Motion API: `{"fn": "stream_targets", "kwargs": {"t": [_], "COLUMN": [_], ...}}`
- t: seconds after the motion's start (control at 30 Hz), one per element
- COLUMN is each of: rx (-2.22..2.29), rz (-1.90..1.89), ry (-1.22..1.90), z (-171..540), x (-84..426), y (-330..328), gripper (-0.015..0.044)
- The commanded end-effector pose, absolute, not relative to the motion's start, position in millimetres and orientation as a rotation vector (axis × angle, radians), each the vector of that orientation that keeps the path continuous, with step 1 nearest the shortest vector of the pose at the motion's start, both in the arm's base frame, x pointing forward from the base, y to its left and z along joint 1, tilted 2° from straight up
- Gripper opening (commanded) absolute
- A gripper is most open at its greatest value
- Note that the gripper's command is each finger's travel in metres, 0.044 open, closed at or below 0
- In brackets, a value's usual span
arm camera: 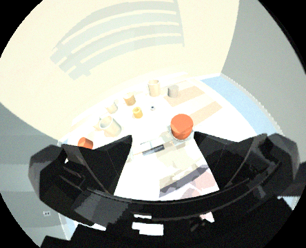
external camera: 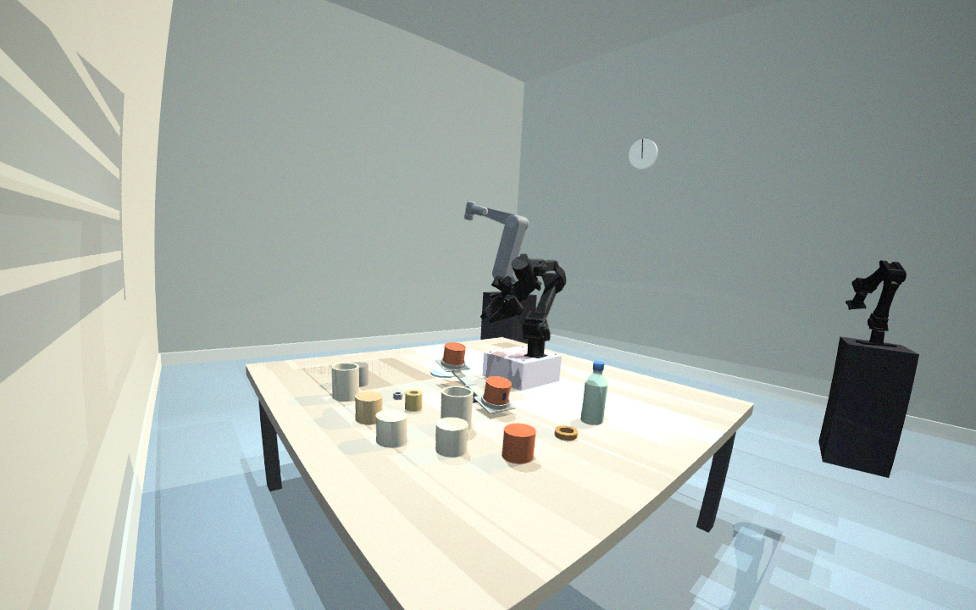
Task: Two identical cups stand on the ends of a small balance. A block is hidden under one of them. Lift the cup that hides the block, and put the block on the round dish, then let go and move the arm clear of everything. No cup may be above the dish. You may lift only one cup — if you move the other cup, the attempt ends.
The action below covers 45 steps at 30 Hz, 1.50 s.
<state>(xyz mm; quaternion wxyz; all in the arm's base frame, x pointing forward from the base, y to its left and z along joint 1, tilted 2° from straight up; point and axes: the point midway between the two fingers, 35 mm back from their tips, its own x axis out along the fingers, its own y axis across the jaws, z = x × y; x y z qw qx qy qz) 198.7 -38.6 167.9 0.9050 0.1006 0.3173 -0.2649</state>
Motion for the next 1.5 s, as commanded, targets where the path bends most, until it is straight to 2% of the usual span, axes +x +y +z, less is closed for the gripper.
{"fn": "stream_targets", "kwargs": {"t": [0.0,0.17,0.43,1.47], "rx": [0.148,0.084,0.065,-0.644], "rz": [-0.419,-0.292,-0.279,0.274], "ry": [0.709,0.763,0.777,1.223], "z": [169,168,168,143], "x": [186,170,170,255], "y": [-20,-5,-3,53], "gripper": [0.0440,0.0440,0.0440,0.0440]}}
